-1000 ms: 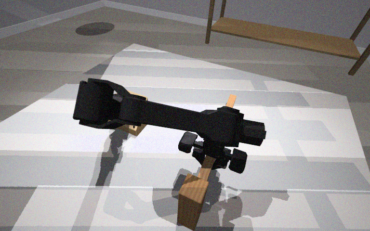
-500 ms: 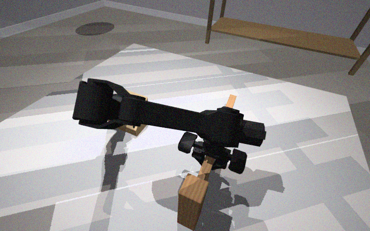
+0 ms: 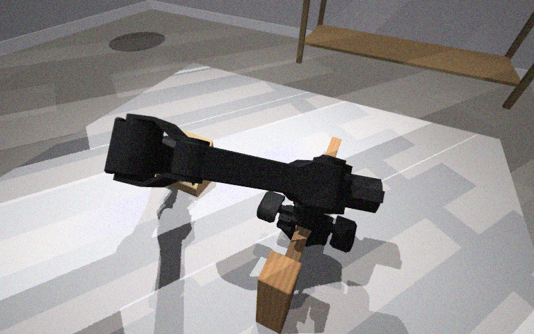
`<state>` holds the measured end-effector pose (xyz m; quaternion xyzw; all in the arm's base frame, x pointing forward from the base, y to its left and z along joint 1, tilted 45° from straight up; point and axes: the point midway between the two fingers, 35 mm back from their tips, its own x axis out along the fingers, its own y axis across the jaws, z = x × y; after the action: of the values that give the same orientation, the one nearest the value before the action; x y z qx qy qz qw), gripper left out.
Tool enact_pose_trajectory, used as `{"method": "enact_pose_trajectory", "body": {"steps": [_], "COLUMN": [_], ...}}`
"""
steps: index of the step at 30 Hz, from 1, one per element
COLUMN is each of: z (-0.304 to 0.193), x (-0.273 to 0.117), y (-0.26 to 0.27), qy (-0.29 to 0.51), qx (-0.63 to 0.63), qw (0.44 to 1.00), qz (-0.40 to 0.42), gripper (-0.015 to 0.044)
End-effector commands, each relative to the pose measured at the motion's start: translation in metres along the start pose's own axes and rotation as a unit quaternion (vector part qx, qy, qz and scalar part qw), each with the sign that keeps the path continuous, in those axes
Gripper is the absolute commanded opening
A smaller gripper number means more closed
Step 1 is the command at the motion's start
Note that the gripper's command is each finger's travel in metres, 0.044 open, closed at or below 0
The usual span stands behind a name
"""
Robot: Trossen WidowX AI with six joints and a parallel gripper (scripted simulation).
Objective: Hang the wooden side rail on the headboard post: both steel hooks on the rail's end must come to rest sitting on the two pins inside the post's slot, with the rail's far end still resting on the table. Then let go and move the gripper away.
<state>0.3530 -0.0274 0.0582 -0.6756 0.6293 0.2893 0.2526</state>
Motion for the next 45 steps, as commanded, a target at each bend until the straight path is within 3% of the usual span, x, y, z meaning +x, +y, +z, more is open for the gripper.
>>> {"method": "enact_pose_trajectory", "body": {"steps": [1, 45], "z": [-0.0039, -0.0088], "x": [-0.0080, -0.0063], "y": [-0.0037, -0.0017], "qy": [-0.001, -0.001], "qx": [0.005, 0.005], "qw": [1.000, 1.000], "qz": [-0.012, -0.012], "gripper": [0.0000, 0.0000]}}
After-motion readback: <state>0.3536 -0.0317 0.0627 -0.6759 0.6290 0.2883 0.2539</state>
